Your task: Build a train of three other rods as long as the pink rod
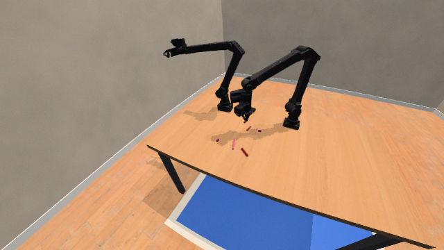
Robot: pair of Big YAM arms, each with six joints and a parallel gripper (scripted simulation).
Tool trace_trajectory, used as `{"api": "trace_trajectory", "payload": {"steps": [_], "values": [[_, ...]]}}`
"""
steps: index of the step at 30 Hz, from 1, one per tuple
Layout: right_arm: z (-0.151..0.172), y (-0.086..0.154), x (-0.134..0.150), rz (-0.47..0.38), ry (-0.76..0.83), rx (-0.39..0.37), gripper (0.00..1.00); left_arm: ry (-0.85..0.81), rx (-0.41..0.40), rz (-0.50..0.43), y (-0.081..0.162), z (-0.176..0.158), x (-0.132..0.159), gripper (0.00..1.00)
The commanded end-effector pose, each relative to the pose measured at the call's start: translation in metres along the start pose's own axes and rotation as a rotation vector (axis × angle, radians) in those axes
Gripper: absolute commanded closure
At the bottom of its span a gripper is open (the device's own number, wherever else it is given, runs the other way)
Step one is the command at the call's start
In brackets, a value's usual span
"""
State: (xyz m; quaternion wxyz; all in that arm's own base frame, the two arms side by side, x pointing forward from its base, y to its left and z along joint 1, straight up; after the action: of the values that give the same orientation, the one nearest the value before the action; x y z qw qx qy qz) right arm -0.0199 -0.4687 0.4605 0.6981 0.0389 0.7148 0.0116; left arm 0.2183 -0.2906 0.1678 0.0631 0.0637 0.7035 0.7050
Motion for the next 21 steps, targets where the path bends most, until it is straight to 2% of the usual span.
{"api": "trace_trajectory", "payload": {"steps": [1, 3, 4, 17, 19, 20, 21], "values": [[-0.004, 0.007, -0.04, -0.071, -0.008, 0.01, 0.0, -0.018, 0.003, -0.001, -0.008, -0.005, -0.001, 0.96], [-0.004, 0.007, -0.04, -0.071, -0.008, 0.01, 0.0, -0.018, 0.021, -0.02, -0.002, -0.011, -0.008, 0.96], [-0.004, 0.007, -0.04, -0.071, -0.008, 0.01, 0.0, -0.018, 0.003, -0.001, -0.015, -0.005, -0.001, 0.96], [-0.004, 0.007, -0.04, -0.071, -0.008, 0.01, 0.0, -0.018, 0.002, 0.0, -0.069, -0.004, -0.001, 0.96], [-0.004, 0.007, -0.04, -0.071, -0.008, 0.01, 0.0, -0.018, 0.002, 0.0, -0.069, -0.004, -0.001, 0.96], [-0.004, 0.007, -0.04, -0.071, -0.008, 0.01, 0.0, -0.018, 0.044, -0.045, -0.053, -0.018, -0.016, 0.96], [-0.004, 0.007, -0.04, -0.071, -0.008, 0.01, 0.0, -0.018, 0.028, -0.028, -0.064, -0.014, -0.011, 0.96]]}}
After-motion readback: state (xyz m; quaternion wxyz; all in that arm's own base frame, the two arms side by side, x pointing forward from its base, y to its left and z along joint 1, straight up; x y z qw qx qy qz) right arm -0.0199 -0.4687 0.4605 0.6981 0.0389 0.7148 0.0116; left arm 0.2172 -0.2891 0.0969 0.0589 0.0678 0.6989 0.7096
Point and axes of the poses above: on each arm, the point where the finger pads meet when closed, its own y axis back along the fingers, its own z axis across the jaws, x = y × z, the point moved 8 cm from there along y, back along the fingers, and after that the axes turned 1 degree about y, right-handed, at the moved point
